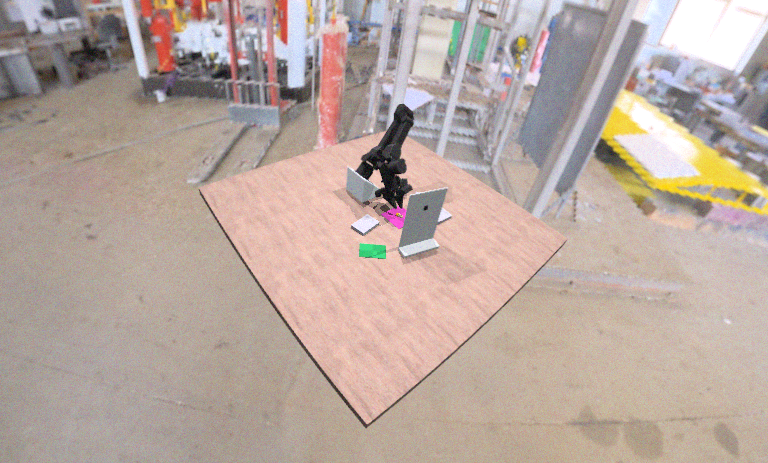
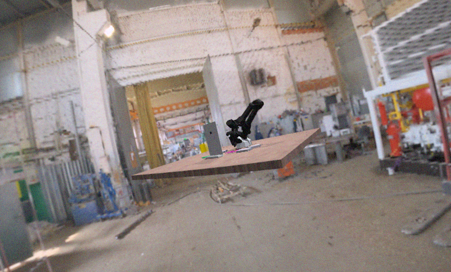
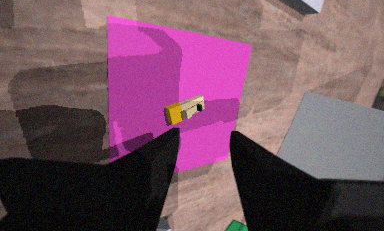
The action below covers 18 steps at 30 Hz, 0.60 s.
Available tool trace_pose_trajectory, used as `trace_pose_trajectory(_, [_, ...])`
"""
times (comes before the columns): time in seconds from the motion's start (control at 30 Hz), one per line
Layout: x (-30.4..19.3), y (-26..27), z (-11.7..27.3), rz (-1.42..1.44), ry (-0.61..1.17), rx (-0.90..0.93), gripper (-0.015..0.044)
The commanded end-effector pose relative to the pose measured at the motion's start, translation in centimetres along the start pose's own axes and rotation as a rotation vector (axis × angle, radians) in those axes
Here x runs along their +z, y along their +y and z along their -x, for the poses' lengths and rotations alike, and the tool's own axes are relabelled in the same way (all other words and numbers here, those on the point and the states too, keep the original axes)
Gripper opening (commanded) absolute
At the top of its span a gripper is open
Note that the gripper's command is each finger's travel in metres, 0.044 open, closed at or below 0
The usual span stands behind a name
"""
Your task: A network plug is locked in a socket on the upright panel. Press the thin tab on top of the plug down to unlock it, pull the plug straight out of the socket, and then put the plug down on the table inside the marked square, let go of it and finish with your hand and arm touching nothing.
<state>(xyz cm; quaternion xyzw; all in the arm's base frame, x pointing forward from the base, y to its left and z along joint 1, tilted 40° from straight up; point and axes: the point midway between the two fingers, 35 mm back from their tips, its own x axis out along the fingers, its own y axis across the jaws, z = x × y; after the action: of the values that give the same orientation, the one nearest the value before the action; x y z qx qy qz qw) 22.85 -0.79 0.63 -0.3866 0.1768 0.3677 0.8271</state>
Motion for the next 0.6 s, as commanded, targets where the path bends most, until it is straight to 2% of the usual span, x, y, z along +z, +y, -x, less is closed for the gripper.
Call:
trace_pose_trajectory(0.0, [-0.1, -0.5, 0.3, 0.01, 0.0, -0.006, 0.0156])
trace_pose_trajectory(0.57, [-0.5, -1.5, 1.5, 0.012, 0.007, 0.001, 0.0156])
